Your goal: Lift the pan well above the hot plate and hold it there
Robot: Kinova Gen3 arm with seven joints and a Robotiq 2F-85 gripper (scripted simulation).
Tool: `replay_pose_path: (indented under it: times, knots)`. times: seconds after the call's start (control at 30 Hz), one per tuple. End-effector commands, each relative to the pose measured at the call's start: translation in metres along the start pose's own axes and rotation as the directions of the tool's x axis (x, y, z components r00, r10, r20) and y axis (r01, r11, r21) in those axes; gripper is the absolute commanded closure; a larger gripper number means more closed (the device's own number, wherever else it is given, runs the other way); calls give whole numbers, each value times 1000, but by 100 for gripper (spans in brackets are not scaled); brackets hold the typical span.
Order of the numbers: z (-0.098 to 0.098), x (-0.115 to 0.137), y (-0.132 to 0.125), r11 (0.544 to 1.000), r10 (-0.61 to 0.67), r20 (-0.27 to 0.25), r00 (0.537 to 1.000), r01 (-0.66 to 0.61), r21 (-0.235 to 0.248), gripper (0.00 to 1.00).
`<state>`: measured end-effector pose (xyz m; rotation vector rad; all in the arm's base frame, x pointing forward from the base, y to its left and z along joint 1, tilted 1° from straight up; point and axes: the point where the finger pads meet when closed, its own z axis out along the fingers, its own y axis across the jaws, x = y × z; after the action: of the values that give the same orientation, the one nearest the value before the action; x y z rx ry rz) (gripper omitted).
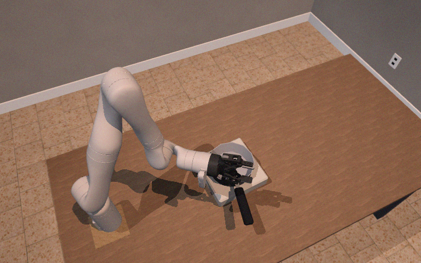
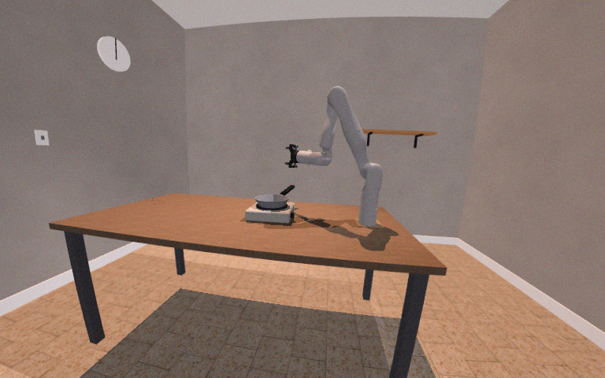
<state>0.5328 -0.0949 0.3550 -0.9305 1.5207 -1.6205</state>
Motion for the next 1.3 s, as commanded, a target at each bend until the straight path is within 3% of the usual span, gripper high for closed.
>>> replay_pose_path:
  times: [0.0, 0.8, 1.27]
  knots:
    - [0, 0, -1, 1000, 1, 0, 1000, -1, 1, 0]
    - [0, 0, -1, 1000, 4, -3, 1000, -4, 1, 0]
    - [0, 0, 1, 999, 40, -43, 998, -41, -5, 0]
